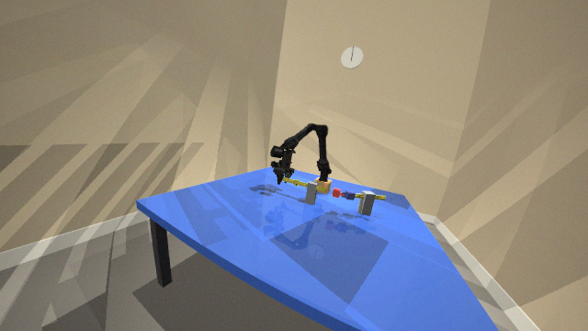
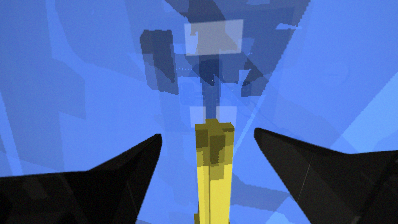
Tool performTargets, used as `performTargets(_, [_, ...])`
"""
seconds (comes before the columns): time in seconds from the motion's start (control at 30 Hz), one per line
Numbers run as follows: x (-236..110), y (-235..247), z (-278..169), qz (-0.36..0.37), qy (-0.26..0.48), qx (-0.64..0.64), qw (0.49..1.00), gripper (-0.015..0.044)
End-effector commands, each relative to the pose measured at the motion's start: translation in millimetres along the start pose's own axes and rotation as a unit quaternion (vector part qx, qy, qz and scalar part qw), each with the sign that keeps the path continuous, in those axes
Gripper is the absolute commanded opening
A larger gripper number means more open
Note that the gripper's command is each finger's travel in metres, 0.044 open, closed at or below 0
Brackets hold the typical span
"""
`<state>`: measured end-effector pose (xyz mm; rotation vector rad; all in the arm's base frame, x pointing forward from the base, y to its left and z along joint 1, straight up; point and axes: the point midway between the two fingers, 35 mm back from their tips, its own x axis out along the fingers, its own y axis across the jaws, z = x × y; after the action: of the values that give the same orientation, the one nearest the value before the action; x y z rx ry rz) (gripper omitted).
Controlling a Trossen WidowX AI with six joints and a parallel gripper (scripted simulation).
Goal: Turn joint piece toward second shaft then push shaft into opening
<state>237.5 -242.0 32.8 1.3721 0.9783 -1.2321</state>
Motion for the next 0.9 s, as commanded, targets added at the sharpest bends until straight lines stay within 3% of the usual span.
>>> performTargets(0.0, [2.7, 0.1, -0.3, 0.001, 0.0, 0.002, 1.0, 0.0414])
performTargets(0.4, [2.7, 0.1, -0.3, 0.001, 0.0, 0.002, 1.0, 0.0102])
performTargets(0.73, [2.7, 0.1, -0.3, 0.001, 0.0, 0.002, 1.0, 0.0102])
performTargets(0.87, [2.7, 0.1, -0.3, 0.001, 0.0, 0.002, 1.0, 0.0067])
